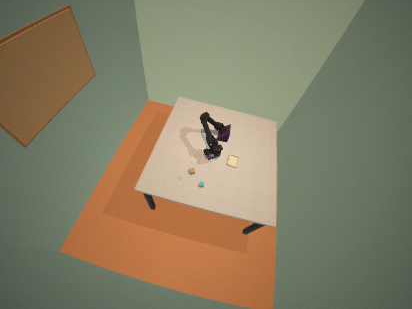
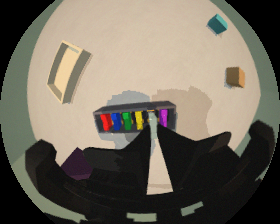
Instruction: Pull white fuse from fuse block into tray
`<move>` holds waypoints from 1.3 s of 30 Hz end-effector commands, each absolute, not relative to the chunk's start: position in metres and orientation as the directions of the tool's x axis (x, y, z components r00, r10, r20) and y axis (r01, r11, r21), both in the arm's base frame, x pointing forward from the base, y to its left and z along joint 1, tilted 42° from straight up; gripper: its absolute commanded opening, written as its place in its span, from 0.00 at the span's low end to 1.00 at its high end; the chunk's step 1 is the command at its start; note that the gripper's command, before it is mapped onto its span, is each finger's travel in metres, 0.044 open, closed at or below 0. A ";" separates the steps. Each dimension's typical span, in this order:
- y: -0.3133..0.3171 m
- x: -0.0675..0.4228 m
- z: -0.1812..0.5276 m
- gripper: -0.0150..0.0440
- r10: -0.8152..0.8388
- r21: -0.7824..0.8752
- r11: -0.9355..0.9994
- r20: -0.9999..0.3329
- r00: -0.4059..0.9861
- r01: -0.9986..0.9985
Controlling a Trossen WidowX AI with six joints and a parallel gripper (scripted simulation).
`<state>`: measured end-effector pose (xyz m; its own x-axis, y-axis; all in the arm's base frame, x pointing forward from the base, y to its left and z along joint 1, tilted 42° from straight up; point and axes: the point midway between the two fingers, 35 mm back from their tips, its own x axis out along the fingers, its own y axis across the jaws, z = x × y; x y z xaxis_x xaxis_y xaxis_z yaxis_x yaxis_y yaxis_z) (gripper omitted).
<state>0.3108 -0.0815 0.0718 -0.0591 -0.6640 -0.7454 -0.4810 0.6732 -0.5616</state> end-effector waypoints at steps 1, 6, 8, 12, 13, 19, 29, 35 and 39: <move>-0.079 0.312 0.075 0.25 -0.661 -0.562 0.676 -0.749 -0.053 -0.477; -0.077 0.312 0.077 0.25 -0.661 -0.563 0.675 -0.749 -0.053 -0.477; -0.076 0.312 0.078 0.25 -0.661 -0.563 0.675 -0.749 -0.053 -0.477; -0.075 0.312 0.079 0.25 -0.661 -0.563 0.675 -0.748 -0.053 -0.477; -0.075 0.312 0.079 0.25 -0.661 -0.563 0.675 -0.748 -0.053 -0.477; -0.073 0.312 0.081 0.25 -0.661 -0.563 0.675 -0.748 -0.053 -0.478; -0.062 0.313 0.093 0.25 -0.661 -0.562 0.675 -0.749 -0.053 -0.478; -0.059 0.313 0.097 0.25 -0.661 -0.562 0.675 -0.749 -0.053 -0.478; -0.048 0.319 0.088 0.25 -0.657 -0.559 0.678 -0.753 -0.051 -0.478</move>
<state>0.3139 -0.0587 0.0945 -0.0547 -0.6627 -0.7469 -0.4739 0.6756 -0.5647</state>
